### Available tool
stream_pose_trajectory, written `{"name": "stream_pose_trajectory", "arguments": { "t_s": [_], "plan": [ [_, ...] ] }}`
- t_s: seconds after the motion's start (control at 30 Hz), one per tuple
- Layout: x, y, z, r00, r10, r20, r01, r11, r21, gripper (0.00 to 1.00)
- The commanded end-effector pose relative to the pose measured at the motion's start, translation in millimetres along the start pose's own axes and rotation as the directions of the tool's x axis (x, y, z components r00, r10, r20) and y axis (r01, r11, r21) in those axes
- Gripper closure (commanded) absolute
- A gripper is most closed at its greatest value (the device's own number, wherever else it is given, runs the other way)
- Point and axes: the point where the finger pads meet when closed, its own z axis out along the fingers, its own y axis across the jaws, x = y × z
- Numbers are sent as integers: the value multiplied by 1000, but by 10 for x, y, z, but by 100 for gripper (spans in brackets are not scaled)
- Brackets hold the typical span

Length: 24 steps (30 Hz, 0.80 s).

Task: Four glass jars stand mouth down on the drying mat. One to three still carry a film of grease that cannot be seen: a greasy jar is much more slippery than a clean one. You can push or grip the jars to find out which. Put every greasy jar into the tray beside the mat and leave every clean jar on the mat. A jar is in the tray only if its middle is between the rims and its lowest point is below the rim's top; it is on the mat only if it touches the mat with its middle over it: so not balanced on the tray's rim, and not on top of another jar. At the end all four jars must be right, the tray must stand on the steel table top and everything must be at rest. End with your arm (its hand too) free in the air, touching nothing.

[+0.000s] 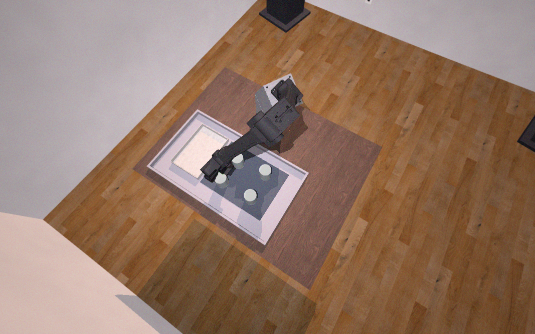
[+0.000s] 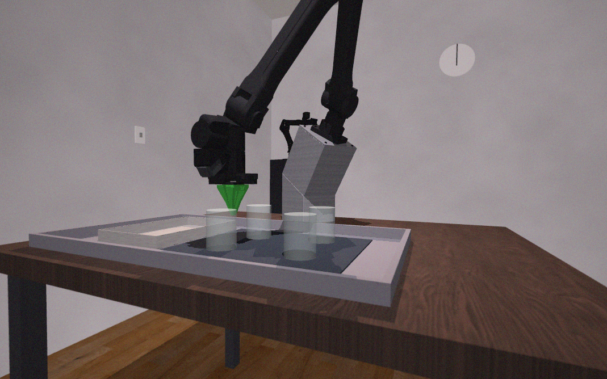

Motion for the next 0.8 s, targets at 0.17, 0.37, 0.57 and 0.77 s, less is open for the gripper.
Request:
{"name": "stream_pose_trajectory", "arguments": {
  "t_s": [0.17,0.37,0.57,0.77],
  "plan": [
    [-99,21,-2,1000,-5,12,5,1000,3,100],
    [54,20,-1,1000,-5,12,5,1000,3,100],
    [130,20,0,1000,-5,12,5,1000,3,100],
    [130,20,0,1000,-5,12,5,1000,3,100]
  ]
}}
